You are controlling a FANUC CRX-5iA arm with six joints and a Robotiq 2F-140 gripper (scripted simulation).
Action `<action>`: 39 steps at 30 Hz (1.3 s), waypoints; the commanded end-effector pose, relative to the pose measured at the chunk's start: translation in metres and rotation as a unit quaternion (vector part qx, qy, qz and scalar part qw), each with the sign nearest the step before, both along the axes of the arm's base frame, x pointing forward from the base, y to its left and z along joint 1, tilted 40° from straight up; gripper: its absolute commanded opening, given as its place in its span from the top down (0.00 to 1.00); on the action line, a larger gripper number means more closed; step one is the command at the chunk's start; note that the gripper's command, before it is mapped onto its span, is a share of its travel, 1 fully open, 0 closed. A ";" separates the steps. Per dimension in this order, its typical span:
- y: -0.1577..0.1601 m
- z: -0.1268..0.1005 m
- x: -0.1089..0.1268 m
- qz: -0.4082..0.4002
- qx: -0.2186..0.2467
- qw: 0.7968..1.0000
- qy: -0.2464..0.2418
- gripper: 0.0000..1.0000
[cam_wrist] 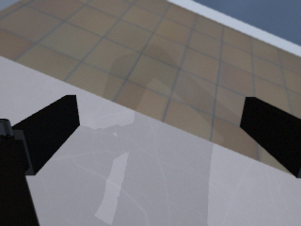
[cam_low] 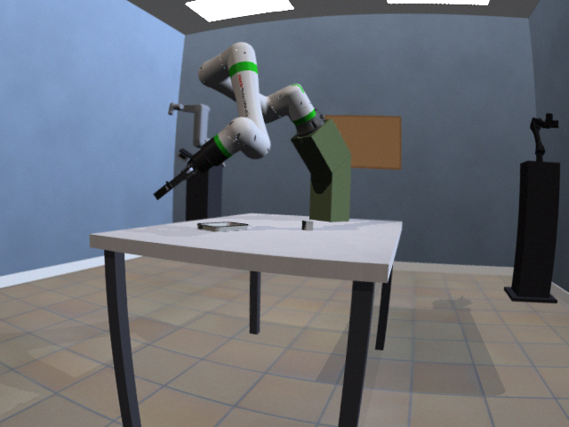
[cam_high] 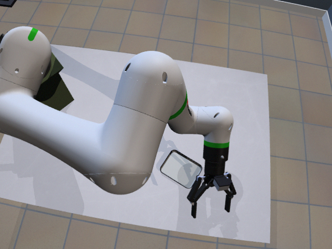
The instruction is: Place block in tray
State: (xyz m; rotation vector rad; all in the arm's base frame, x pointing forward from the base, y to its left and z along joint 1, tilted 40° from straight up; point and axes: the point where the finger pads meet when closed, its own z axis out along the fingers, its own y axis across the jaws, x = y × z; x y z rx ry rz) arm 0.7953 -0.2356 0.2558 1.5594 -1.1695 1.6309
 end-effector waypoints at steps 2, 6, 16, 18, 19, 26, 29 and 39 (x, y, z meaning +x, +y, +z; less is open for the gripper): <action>0.000 0.001 0.000 0.000 0.000 1.000 -0.001 0.00; 0.000 0.001 0.000 0.000 0.000 1.000 -0.001 0.00; 0.000 0.001 0.000 0.000 0.000 1.000 -0.001 0.00; 0.000 0.001 0.000 0.000 0.000 1.000 -0.001 0.59; 0.001 0.000 -0.001 0.000 0.002 1.000 -0.001 0.59; 0.055 -0.059 -0.042 -0.022 0.117 0.992 -0.045 0.59; 0.081 -0.087 -0.061 -0.036 0.200 0.976 -0.077 0.59; 0.164 -0.174 -0.120 -0.060 0.336 0.931 -0.129 0.59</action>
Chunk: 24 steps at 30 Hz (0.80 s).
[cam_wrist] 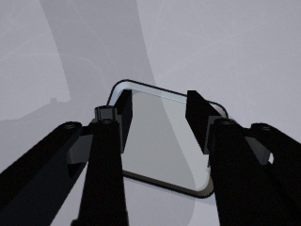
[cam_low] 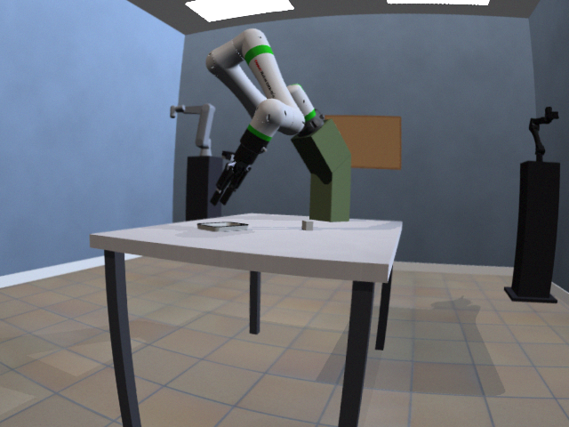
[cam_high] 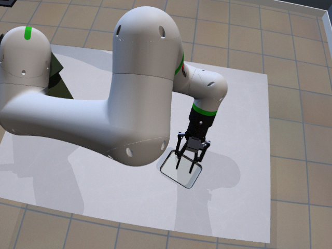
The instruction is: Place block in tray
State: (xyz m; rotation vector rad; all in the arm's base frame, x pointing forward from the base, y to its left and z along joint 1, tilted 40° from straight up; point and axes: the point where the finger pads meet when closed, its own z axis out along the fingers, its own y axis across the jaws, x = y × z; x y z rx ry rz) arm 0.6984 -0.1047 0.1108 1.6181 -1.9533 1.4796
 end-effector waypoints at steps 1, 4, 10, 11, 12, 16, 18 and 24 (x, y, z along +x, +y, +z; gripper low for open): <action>0.045 -0.043 -0.032 -0.008 0.096 0.994 -0.042 0.59; 0.072 -0.071 -0.052 -0.016 0.139 0.988 -0.059 0.59; 0.113 -0.114 -0.081 -0.030 0.214 0.972 -0.087 0.59; 0.113 -0.114 -0.081 -0.030 0.214 0.972 -0.087 0.59; 0.113 -0.114 -0.081 -0.030 0.214 0.972 -0.087 0.59; 0.129 -0.130 -0.092 -0.035 0.245 0.964 -0.100 0.59; 0.141 -0.142 -0.099 -0.038 0.268 0.956 -0.112 0.59; 0.163 -0.165 -0.113 -0.044 0.310 0.941 -0.130 0.59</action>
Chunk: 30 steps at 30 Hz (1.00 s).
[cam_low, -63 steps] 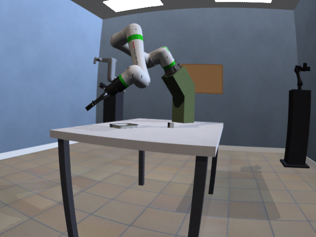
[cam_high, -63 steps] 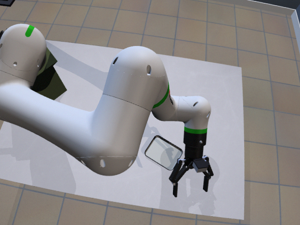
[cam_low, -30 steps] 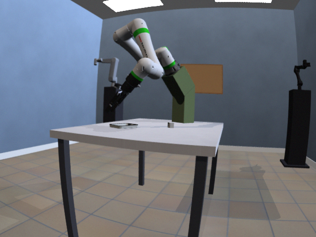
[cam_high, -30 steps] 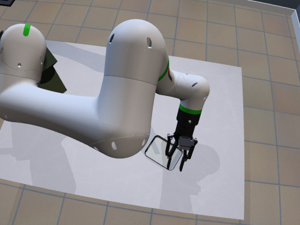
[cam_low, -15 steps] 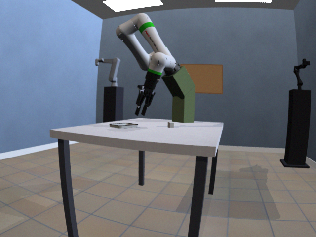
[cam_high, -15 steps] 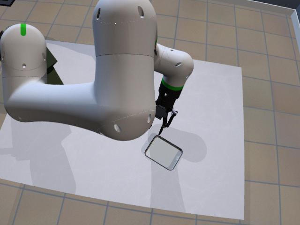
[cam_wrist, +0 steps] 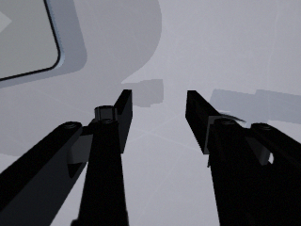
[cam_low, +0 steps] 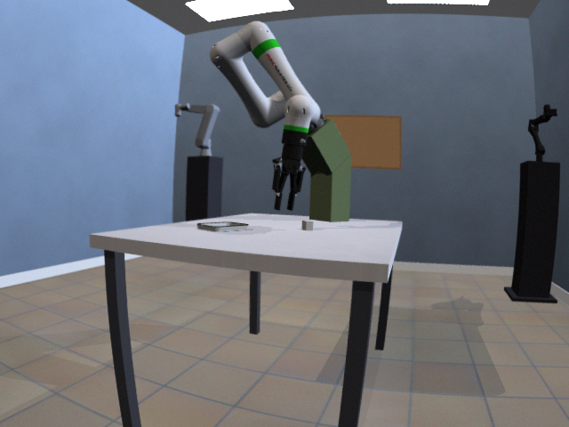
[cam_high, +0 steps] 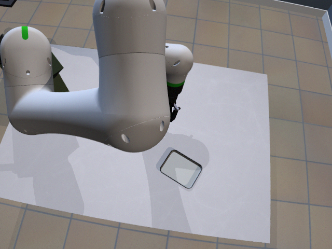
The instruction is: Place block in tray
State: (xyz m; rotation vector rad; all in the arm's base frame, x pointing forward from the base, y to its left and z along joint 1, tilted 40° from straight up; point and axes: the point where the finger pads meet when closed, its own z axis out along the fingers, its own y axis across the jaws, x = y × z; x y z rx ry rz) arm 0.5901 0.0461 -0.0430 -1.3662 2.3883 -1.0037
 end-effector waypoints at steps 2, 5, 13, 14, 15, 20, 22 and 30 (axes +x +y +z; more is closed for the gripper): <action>0.021 -0.020 -0.012 -0.002 0.042 0.999 -0.032 0.59; 0.021 -0.020 -0.012 -0.002 0.042 0.999 -0.032 0.59; 0.041 -0.041 -0.025 -0.010 0.083 0.995 -0.049 0.59; 0.045 -0.046 -0.028 -0.012 0.093 0.994 -0.053 0.59; 0.045 -0.046 -0.028 -0.012 0.093 0.994 -0.053 0.59; 0.057 -0.060 -0.039 -0.017 0.117 0.991 -0.060 0.59; 0.057 -0.060 -0.039 -0.017 0.117 0.991 -0.060 0.59; 0.059 -0.062 -0.041 -0.017 0.121 0.991 -0.061 0.59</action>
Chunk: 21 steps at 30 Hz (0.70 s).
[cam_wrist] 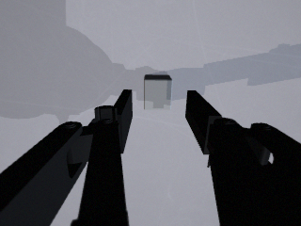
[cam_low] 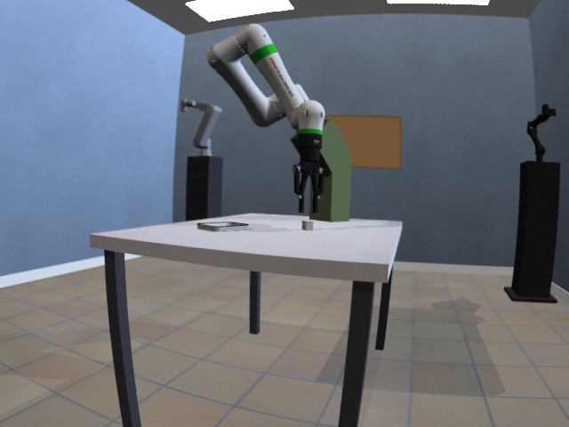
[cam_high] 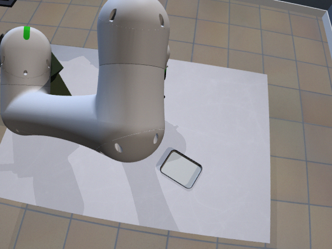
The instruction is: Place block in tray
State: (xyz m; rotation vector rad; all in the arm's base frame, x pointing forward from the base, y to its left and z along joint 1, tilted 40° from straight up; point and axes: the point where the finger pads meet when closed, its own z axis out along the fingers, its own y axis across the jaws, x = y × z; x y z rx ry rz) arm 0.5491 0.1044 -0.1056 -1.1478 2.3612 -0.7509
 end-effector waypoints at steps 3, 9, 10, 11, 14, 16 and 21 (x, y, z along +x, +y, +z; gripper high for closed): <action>0.000 0.000 0.000 0.001 0.000 1.000 -0.001 0.59; 0.000 0.000 0.000 0.001 0.000 1.000 -0.001 0.59; 0.000 0.000 0.000 0.001 0.000 1.000 -0.001 0.59; 0.000 0.000 0.000 0.001 0.000 1.000 -0.001 0.59; 0.000 0.000 0.000 0.001 0.000 1.000 -0.001 0.61; 0.000 0.000 0.000 0.001 0.000 1.000 -0.001 0.61; 0.000 0.000 0.000 0.001 0.000 1.000 -0.001 0.61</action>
